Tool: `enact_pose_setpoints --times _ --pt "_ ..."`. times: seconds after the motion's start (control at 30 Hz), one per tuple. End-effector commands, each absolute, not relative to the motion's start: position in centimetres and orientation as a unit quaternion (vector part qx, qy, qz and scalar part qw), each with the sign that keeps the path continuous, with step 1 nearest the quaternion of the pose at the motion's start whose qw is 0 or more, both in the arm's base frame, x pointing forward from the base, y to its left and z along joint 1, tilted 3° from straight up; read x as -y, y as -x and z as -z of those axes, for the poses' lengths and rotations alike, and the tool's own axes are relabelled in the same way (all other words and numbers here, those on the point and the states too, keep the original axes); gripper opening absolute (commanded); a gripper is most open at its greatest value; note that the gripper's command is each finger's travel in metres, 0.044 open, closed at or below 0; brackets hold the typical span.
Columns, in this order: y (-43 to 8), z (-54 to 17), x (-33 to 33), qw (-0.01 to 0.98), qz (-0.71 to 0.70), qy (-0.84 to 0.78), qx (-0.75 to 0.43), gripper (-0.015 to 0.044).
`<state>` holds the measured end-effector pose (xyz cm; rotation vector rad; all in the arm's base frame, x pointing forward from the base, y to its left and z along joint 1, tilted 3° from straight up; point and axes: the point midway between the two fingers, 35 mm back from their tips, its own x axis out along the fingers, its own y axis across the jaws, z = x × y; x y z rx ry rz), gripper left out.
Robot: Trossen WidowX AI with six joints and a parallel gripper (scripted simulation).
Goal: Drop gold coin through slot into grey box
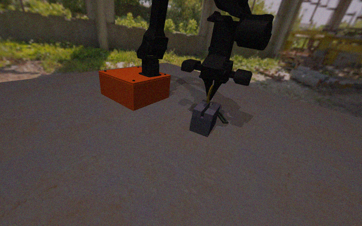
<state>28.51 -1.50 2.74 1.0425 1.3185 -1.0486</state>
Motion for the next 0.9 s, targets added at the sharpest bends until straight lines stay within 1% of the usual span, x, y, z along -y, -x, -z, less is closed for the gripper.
enact_pose_setpoints --times 0.0,0.87 --pt "-28.52 -2.48 1.51 0.548 0.443 -0.440 -0.557 0.0000" --pt "-28.47 -1.49 1.50 0.549 0.442 -0.439 -0.558 0.0000"
